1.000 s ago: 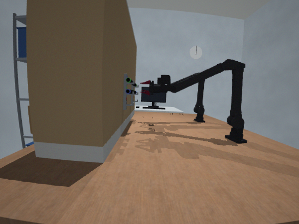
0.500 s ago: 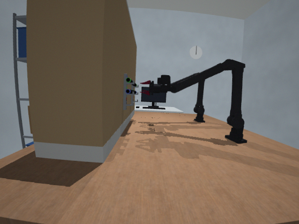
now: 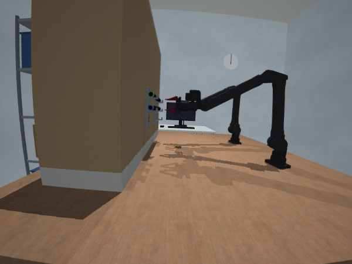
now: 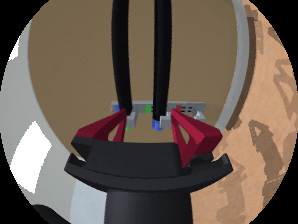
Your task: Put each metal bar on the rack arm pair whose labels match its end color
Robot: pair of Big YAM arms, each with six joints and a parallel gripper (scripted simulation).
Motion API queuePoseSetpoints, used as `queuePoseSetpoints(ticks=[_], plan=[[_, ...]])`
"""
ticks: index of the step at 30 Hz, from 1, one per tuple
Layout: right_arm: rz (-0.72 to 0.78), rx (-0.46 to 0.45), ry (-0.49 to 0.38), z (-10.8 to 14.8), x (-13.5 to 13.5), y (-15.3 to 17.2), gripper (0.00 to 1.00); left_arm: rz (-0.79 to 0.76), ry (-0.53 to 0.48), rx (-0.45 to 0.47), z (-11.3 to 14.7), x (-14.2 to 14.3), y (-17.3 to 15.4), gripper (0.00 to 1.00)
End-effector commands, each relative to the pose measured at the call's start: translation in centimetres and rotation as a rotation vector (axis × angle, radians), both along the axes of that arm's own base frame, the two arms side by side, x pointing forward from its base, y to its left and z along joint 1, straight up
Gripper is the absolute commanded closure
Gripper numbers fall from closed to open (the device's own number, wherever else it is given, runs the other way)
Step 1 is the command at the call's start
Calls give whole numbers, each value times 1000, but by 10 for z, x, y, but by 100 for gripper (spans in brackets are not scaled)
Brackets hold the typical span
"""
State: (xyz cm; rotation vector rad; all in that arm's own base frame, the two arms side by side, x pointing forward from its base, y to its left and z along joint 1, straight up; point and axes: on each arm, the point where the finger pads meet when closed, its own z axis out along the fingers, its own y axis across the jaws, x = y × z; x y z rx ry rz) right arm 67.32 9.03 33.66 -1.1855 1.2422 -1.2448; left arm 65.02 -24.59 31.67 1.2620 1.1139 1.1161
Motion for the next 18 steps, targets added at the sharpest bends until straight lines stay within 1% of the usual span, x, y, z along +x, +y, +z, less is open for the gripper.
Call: queuePoseSetpoints(ticks=[1, 18], plan=[[-10, 16, -9, -6, 4, -8, 36, -2, -27, -29, 6, 1, -4, 36], [-10, 16, -8, -21, 4, -8, 36, -5, -24, -28, -9, 1, -8, 36]])
